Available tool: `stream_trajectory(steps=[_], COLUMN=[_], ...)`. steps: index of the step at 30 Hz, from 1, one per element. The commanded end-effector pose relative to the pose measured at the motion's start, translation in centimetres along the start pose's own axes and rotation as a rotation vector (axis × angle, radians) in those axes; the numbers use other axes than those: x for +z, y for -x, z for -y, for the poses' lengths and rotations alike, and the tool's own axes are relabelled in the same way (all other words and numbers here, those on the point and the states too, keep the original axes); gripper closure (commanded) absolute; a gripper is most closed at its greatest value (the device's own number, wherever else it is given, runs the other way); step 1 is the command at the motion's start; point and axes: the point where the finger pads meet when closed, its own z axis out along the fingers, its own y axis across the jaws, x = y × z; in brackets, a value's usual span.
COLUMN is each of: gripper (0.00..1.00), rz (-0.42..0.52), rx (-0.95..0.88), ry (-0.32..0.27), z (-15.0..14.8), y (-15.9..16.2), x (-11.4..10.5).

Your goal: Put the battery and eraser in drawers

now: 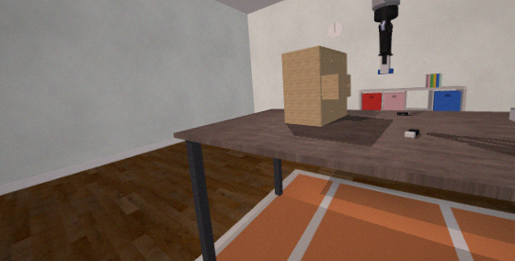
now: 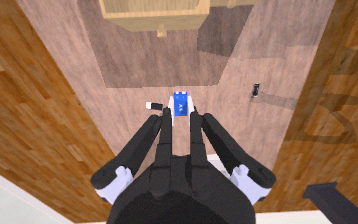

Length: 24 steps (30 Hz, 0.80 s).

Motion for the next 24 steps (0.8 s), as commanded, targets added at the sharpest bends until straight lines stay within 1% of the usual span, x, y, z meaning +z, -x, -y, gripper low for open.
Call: stream_trajectory(steps=[1, 7, 15, 24], gripper=[0.86, 0.86, 0.86, 0.86], rz=[0.000, 0.000, 0.000, -0.001], rx=[0.000, 0.000, 0.000, 0.000], ry=[0.000, 0.000, 0.000, 0.000], z=[0.0, 0.0, 0.0, 0.0], y=[0.0, 0.0, 0.0, 0.0], x=[-1.2, -3.1, -4.0, -4.1])
